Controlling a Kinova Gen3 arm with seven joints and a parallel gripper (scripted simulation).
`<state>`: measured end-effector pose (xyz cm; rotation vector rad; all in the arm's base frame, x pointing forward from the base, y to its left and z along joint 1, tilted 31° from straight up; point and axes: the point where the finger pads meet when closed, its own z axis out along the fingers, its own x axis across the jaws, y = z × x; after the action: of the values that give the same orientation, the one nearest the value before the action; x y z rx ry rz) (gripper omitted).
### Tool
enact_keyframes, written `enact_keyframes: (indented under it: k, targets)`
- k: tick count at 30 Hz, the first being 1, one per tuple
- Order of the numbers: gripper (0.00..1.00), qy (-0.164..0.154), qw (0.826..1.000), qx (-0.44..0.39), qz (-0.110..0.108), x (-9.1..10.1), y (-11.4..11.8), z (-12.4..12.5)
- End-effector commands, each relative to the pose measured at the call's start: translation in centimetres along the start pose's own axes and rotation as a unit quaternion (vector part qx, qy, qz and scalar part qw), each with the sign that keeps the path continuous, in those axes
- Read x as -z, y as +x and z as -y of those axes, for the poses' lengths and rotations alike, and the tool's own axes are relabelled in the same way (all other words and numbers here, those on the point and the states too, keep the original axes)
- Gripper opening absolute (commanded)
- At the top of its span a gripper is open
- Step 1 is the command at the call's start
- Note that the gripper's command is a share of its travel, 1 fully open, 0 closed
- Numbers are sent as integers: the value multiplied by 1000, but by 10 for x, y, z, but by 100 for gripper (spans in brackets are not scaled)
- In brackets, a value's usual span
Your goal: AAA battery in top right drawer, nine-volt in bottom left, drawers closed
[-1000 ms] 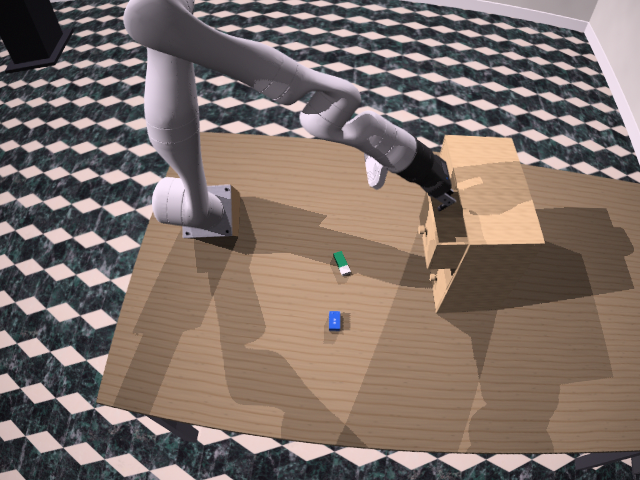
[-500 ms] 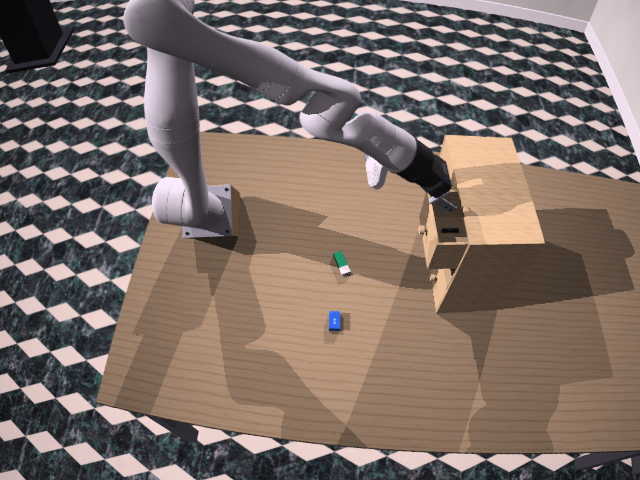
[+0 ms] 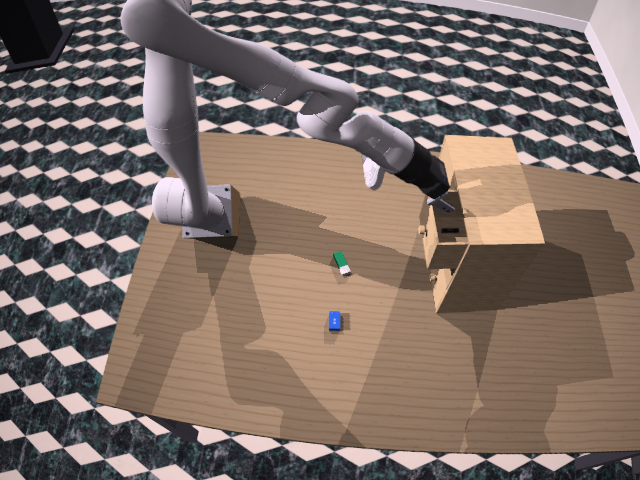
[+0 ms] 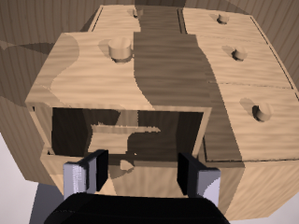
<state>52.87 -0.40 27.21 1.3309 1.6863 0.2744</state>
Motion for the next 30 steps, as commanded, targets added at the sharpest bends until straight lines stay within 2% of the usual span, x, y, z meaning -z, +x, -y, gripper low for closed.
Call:
enact_keyframes:
  k: [1,11,13,26,30]
  targets:
    - [100,-1,1000,1,-2,5,3,2]
    - [100,-1,1000,1,-2,35,2,24]
    - [100,-1,1000,1,-2,35,2,24]
    - [100,-1,1000,1,-2,86,2,61]
    - [100,-1,1000,1,-2,92,2,65]
